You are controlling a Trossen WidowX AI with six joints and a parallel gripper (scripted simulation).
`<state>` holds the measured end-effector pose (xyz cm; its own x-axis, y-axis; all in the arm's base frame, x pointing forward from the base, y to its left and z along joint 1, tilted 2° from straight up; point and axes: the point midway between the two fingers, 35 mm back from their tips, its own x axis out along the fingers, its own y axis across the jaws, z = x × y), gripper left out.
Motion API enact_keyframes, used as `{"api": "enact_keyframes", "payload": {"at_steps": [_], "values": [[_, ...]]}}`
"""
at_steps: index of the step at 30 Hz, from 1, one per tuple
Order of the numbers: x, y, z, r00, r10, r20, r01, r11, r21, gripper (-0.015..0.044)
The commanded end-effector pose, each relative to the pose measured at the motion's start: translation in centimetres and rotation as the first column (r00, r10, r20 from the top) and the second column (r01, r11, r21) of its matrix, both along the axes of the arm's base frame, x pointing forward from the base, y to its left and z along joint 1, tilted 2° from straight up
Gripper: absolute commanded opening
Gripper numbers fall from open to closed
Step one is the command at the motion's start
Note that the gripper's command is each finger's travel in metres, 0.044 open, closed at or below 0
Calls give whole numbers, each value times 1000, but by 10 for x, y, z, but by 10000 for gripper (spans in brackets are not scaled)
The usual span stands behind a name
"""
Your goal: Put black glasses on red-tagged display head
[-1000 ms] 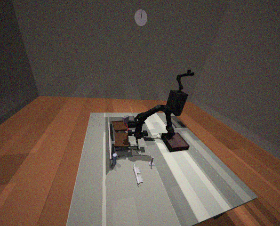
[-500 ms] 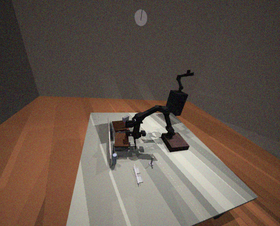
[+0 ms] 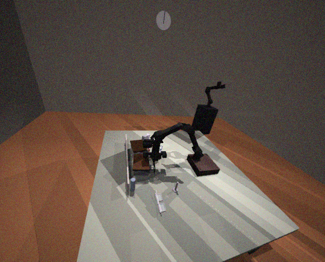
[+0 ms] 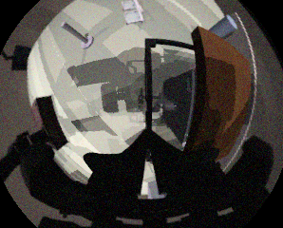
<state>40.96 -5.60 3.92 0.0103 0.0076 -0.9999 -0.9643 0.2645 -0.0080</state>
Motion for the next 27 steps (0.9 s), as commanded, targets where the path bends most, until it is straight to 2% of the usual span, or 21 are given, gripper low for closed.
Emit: {"api": "enact_keyframes", "payload": {"at_steps": [1, 27], "values": [[6, -1, -2, 1000, 4, -5, -4, 1000, 3, 0], [12, -3, -4, 1000, 4, -5, -4, 1000, 3, 0]]}}
